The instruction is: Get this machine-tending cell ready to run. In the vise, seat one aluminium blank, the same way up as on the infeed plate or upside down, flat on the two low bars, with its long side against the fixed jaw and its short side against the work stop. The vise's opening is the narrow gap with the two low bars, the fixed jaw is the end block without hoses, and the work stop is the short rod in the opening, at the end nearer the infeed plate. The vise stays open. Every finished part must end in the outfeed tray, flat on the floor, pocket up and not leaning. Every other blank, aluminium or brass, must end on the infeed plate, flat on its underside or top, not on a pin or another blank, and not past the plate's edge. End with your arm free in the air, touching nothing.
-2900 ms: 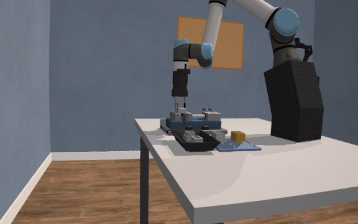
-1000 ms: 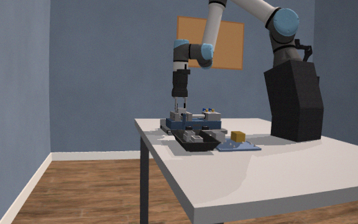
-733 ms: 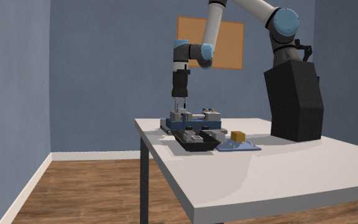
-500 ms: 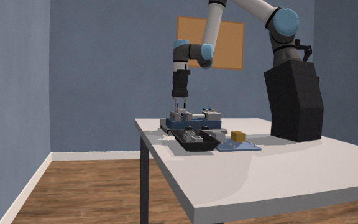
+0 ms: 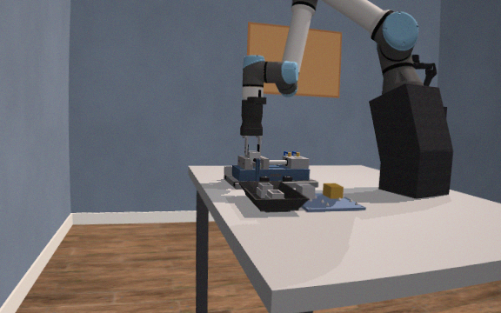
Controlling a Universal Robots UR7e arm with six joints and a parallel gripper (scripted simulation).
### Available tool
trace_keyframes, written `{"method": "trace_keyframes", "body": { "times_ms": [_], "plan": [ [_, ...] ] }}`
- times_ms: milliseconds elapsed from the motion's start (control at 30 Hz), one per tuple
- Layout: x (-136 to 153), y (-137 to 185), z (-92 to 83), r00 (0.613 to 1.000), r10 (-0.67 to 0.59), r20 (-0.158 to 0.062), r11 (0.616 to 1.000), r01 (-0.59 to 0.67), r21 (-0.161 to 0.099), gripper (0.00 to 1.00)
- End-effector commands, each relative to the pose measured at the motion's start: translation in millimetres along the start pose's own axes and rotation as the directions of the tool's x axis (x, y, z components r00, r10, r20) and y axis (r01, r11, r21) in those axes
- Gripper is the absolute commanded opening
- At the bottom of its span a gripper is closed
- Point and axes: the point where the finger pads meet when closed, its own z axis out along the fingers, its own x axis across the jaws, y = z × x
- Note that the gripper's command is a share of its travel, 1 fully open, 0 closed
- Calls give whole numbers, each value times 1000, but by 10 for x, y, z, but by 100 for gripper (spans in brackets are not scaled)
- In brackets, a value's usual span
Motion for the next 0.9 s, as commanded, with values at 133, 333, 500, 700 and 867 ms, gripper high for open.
{"method": "trace_keyframes", "body": {
  "times_ms": [133,333,500,700,867],
  "plan": [
    [5,2,-6,1000,0,-1,1000,0,-1,0],
    [5,2,-6,1000,0,-1,1000,0,-1,0],
    [5,2,-6,1000,0,-1,1000,0,-1,100],
    [5,2,-6,1000,0,-1,1000,0,-1,100],
    [5,2,-6,1000,0,-1,1000,0,-1,100]
  ]
}}
